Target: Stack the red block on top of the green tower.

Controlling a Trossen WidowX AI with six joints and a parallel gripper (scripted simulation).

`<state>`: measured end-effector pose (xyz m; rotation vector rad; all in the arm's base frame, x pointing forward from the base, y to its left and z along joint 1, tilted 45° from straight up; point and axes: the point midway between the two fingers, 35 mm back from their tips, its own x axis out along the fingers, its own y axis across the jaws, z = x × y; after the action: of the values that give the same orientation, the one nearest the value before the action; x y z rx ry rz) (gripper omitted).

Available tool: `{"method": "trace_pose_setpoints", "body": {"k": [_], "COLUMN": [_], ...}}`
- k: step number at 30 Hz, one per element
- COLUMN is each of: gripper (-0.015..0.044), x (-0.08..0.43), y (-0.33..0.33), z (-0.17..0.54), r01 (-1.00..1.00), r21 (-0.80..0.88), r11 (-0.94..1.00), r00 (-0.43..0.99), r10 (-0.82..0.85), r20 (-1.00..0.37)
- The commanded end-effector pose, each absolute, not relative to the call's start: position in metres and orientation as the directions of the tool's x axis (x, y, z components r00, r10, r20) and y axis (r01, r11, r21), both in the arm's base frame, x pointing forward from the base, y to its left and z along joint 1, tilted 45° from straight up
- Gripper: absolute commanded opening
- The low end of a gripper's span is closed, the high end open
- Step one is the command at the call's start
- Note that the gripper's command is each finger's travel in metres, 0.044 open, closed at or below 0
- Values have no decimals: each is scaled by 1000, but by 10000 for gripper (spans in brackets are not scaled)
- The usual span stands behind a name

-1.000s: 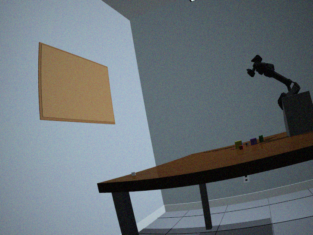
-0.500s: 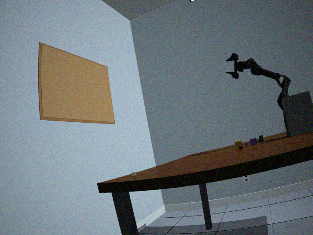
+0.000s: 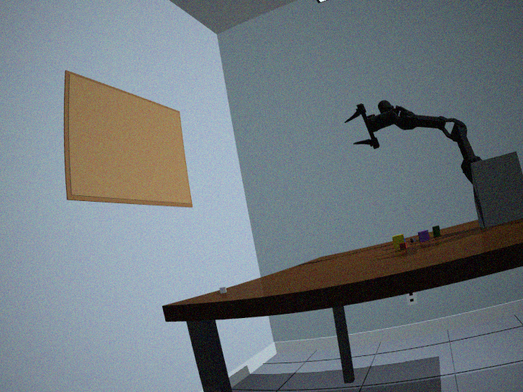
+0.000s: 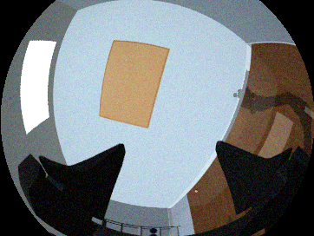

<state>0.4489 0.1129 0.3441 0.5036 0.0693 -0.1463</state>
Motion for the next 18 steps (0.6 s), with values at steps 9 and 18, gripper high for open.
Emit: {"method": "trace_pose_setpoints", "body": {"k": [9, 18], "gripper": [440, 440], "x": [476, 457], "y": [113, 93], "z": [180, 67], "r01": [364, 432], "r21": [183, -119], "r11": [913, 894], "r00": [828, 576], "r10": [-227, -375], "r20": [-513, -726]}}
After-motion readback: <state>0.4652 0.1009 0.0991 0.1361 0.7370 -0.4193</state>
